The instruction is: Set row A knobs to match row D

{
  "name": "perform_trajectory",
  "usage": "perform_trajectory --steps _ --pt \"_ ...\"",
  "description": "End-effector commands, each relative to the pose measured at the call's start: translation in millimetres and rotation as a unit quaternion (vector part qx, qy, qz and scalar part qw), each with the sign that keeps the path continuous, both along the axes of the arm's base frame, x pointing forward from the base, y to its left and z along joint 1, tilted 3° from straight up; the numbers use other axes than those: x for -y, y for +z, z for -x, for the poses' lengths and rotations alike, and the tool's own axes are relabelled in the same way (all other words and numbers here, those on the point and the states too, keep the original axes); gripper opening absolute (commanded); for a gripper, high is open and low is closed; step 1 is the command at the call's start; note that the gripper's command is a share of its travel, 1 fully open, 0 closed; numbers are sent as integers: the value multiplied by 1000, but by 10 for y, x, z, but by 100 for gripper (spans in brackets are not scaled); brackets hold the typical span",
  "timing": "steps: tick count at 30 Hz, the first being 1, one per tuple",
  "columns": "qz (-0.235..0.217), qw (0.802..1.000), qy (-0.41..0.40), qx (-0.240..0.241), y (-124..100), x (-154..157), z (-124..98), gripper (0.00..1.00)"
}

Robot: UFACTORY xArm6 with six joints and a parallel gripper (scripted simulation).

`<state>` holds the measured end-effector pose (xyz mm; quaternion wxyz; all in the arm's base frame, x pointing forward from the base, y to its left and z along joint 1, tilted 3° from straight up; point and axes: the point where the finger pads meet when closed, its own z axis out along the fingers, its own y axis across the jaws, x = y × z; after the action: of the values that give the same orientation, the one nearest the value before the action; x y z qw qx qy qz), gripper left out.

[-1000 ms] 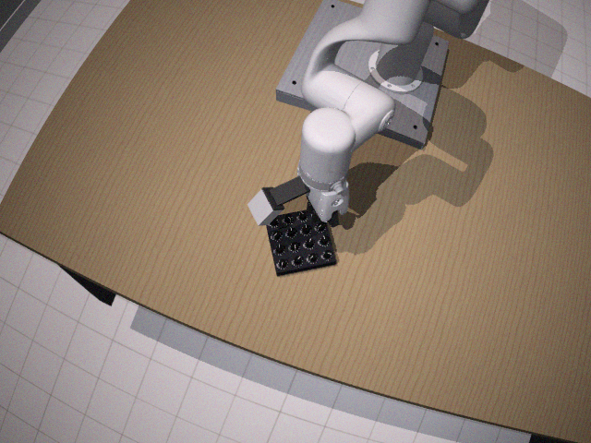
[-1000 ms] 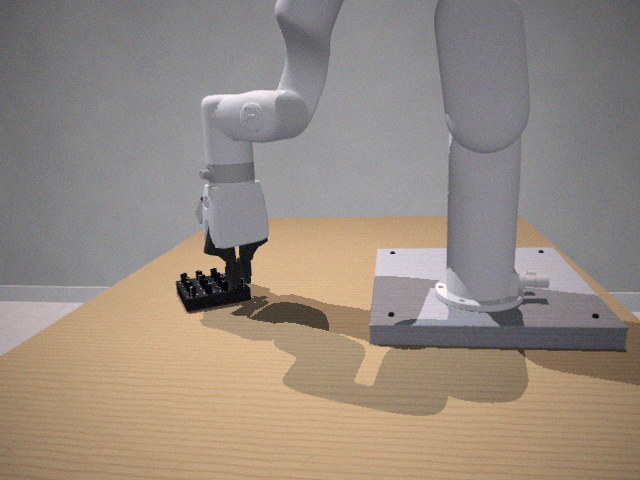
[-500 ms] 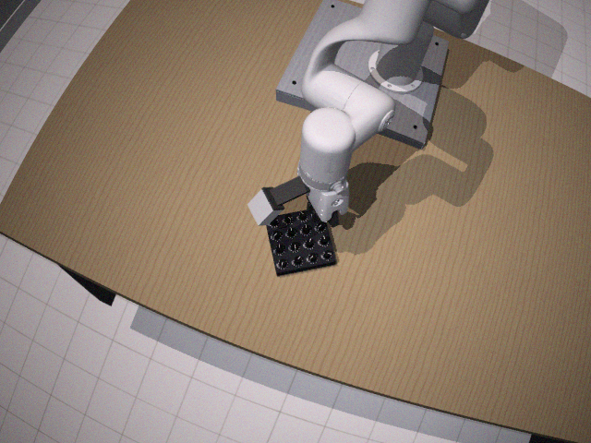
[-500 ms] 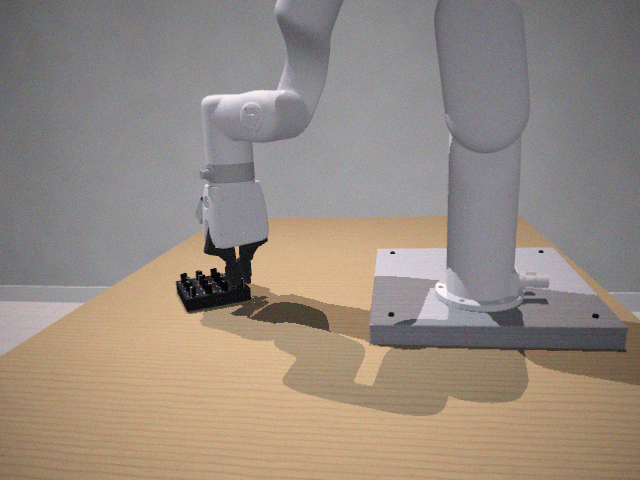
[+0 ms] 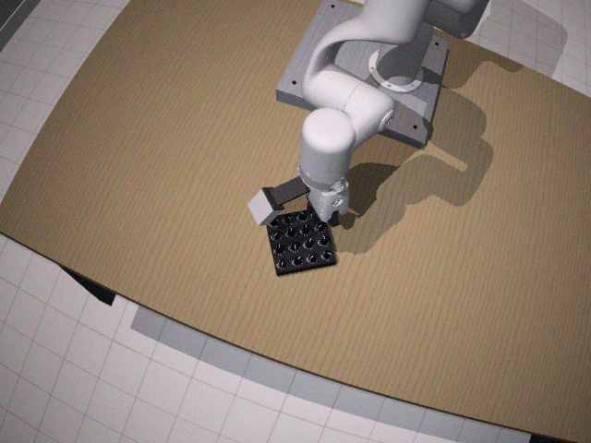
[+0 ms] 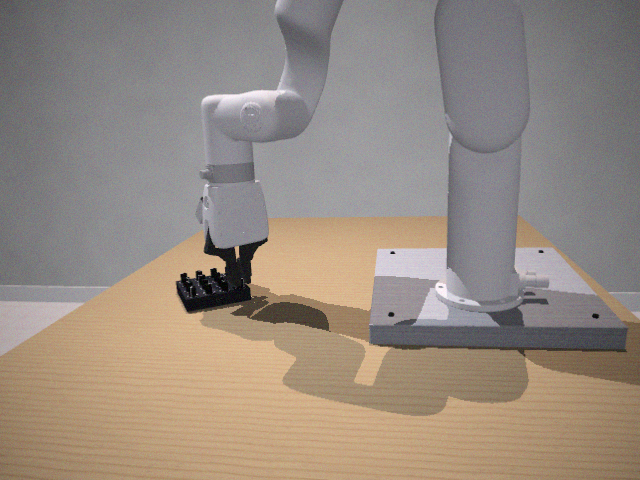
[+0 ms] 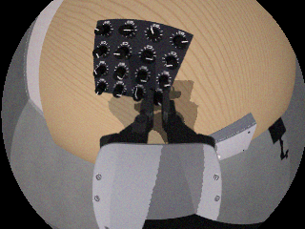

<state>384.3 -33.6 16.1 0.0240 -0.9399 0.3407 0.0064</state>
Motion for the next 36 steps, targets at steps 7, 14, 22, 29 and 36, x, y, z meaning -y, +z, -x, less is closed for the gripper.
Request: perform_trajectory --steps 7,14,22,29,36 --pt "0 1000 6 2 11 2 -15 8" --pt "0 1000 28 3 11 2 -15 8" --pt "1 996 89 6 11 2 -15 8" --pt "1 990 143 9 11 2 -15 8" --pt "2 973 232 13 11 2 -15 8"
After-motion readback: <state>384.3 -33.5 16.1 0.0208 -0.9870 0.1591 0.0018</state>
